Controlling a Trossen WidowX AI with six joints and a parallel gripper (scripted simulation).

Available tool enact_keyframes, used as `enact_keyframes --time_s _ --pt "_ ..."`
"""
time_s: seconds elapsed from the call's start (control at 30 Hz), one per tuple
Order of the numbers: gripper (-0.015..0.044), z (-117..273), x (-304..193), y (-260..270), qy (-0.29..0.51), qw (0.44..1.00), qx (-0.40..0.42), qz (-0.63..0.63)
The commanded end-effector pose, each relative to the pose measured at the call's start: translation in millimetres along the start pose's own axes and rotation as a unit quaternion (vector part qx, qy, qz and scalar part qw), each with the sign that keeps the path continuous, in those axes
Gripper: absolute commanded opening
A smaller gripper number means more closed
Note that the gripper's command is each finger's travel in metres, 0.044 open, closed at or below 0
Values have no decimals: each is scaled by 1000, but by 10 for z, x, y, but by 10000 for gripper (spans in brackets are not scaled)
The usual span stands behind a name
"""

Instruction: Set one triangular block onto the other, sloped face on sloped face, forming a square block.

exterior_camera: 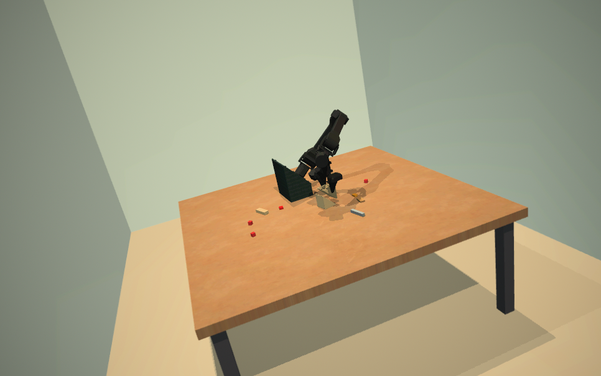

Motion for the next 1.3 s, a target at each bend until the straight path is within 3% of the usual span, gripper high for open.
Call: enact_keyframes --time_s 0.0,1.27 --pt "0 -19 6 -3 3 1000 0 -1" --pt "0 -234 89 -26 3 1000 0 -1"
Point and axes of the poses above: the point midway between the two fingers, 35 mm back from their tips, its own z axis back along the fingers, its own y axis across the jaws, x = y × z, the point moved 5 cm from there along z, back along the fingers, and after that the axes turned 10 degrees about z, right-handed, at the moved point
